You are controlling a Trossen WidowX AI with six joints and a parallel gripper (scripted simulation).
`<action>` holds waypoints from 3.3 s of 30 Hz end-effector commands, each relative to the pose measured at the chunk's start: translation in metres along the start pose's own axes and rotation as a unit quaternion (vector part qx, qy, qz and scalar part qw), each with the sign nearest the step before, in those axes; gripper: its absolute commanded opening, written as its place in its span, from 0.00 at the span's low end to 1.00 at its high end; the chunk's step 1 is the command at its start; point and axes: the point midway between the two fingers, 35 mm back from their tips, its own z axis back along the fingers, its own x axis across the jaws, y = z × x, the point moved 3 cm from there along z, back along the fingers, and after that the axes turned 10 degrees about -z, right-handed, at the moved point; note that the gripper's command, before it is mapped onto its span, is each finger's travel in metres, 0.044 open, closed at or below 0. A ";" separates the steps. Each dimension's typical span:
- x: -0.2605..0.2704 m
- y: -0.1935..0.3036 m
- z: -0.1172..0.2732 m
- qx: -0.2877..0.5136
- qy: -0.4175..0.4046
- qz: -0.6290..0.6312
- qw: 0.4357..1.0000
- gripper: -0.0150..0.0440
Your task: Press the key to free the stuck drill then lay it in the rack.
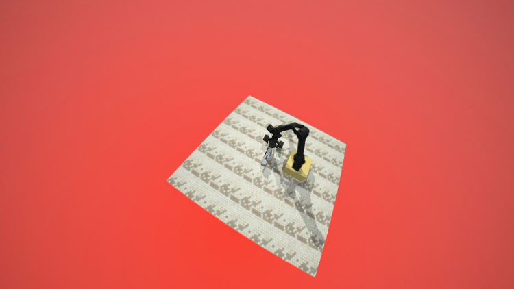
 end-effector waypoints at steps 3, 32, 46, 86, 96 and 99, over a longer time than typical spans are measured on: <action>0.001 -0.004 -0.001 -0.001 -0.001 -0.001 1.000 1.00; 0.000 -0.006 -0.002 0.000 0.001 0.000 1.000 0.29; 0.001 -0.006 0.001 -0.001 -0.001 -0.001 1.000 0.25; -0.007 0.040 0.002 0.001 -0.001 0.000 1.000 0.25; -0.010 0.055 0.003 0.001 0.000 0.000 1.000 0.25; -0.010 0.059 0.003 0.001 0.000 0.000 1.000 0.25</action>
